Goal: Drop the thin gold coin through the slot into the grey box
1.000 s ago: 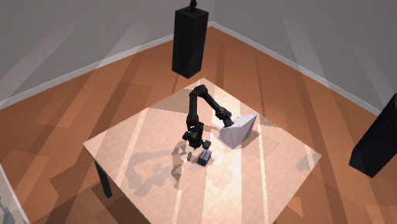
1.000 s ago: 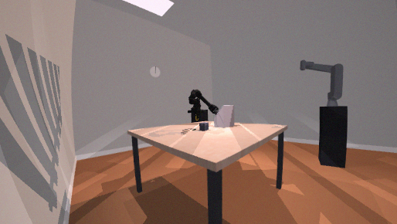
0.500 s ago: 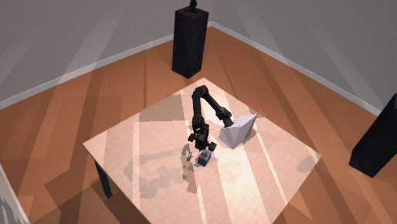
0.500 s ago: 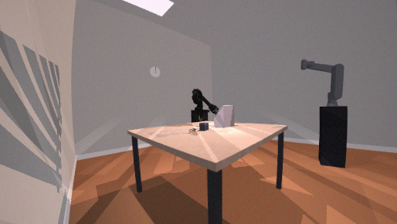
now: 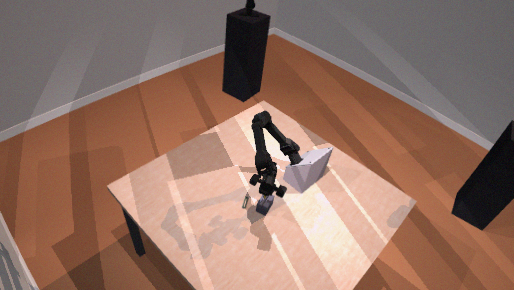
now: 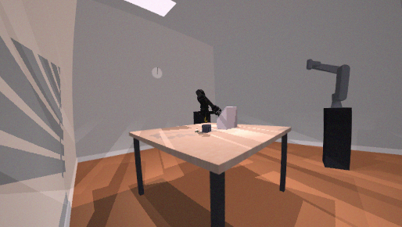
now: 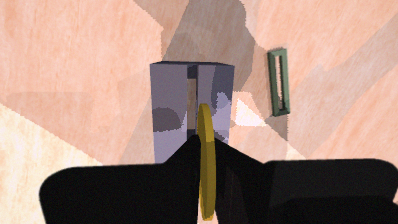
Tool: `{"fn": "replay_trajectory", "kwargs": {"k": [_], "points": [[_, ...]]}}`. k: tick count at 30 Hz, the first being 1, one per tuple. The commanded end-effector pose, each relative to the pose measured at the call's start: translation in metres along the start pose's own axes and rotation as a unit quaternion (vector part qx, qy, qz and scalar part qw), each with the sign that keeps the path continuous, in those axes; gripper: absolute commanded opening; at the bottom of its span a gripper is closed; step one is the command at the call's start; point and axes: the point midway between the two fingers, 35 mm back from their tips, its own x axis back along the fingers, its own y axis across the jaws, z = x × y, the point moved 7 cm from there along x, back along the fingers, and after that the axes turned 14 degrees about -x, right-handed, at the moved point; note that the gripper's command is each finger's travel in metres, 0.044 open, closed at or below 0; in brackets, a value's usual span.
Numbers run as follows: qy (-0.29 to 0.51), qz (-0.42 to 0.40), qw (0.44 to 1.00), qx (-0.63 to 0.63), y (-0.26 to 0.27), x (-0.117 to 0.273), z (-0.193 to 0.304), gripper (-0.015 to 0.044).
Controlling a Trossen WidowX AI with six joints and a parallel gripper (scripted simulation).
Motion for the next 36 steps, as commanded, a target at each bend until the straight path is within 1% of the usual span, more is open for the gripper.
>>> {"fn": "replay_trajectory", "kwargs": {"k": [1, 36], "points": [[-0.001, -0.001, 1.000, -0.002, -0.0024, 0.0003, -0.0017, 0.0000], [-0.002, 0.000, 1.000, -0.003, 0.0040, -0.0020, 0.0027, 0.0000]]}}
